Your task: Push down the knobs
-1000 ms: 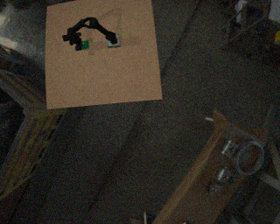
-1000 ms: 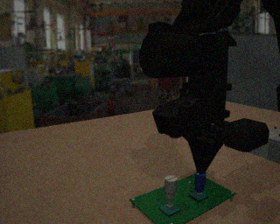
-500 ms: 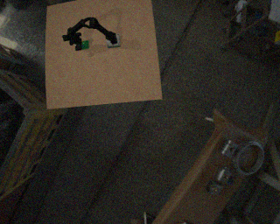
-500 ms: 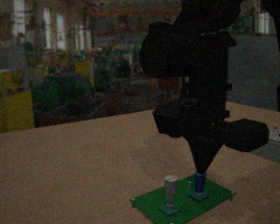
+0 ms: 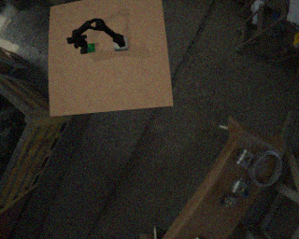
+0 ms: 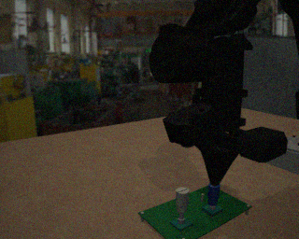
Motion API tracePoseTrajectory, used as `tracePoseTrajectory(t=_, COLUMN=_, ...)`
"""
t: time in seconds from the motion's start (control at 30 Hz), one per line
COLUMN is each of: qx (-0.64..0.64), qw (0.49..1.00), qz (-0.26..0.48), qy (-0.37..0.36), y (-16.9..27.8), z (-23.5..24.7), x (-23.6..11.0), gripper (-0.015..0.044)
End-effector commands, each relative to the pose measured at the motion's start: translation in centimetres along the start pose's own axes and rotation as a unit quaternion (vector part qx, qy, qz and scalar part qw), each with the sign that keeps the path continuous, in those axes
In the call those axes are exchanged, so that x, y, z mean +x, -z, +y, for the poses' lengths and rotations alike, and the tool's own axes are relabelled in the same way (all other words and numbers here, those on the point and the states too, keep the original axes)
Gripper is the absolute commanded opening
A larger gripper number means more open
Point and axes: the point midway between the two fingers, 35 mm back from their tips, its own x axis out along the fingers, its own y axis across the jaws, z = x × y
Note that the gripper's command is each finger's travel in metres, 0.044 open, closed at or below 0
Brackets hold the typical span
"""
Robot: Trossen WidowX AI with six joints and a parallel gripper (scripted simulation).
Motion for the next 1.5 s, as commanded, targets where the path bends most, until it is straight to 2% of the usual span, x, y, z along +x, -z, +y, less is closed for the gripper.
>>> tracePoseTrajectory(t=0.0, qx=0.0, qw=1.0, qz=0.006, qy=0.002, y=-0.18, z=-0.09, x=1.5, gripper=0.0)
tracePoseTrajectory(t=1.47, qx=0.0, qw=1.0, qz=0.006, qy=0.002, y=-0.17, z=-0.09, x=2.1, gripper=0.0)
